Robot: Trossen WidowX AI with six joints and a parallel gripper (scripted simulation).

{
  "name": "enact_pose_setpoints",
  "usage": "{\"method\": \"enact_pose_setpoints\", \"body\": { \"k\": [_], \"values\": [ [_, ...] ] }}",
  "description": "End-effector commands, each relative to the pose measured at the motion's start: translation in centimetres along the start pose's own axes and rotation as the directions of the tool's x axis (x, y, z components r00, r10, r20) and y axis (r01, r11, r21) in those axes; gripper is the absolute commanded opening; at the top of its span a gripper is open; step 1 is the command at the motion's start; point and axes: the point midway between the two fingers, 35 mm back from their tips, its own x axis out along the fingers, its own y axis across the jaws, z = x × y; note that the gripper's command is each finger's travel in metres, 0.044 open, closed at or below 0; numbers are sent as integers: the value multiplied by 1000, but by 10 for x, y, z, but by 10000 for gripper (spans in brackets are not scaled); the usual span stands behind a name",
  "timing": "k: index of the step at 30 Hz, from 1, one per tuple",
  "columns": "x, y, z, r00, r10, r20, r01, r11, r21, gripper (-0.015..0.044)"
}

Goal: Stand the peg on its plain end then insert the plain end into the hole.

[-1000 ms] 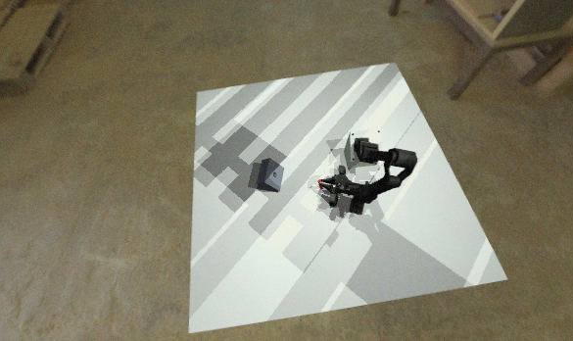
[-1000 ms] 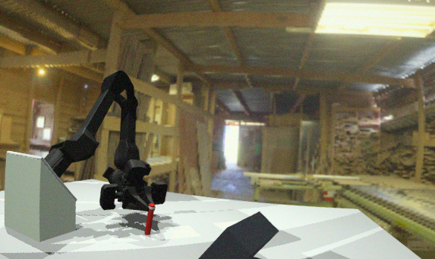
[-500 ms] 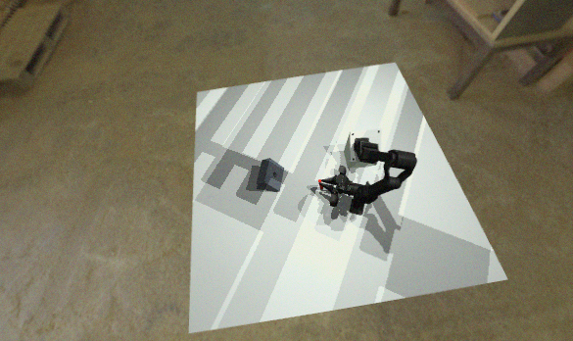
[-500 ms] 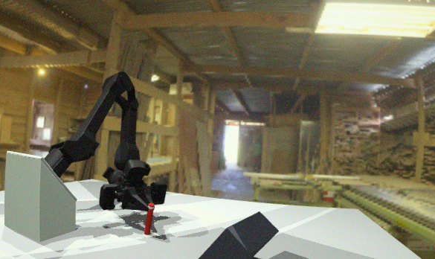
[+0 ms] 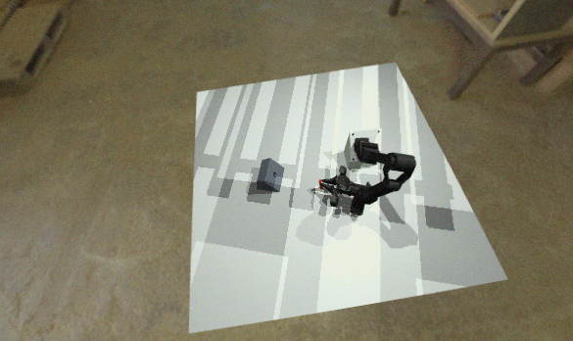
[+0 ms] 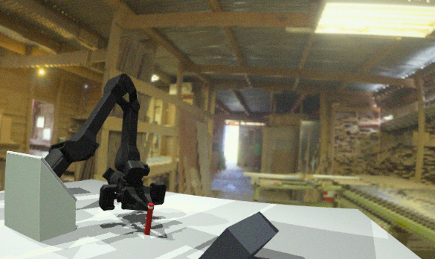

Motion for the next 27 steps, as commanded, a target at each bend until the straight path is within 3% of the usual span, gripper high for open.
{"method": "enact_pose_setpoints", "body": {
  "k": [1, 27],
  "values": [
    [-1, 0, -3, 1000, 0, 0, 0, 1000, 0, 49],
    [-4, 0, -4, 999, 3, 38, -3, 1000, -1, 49]
  ]
}}
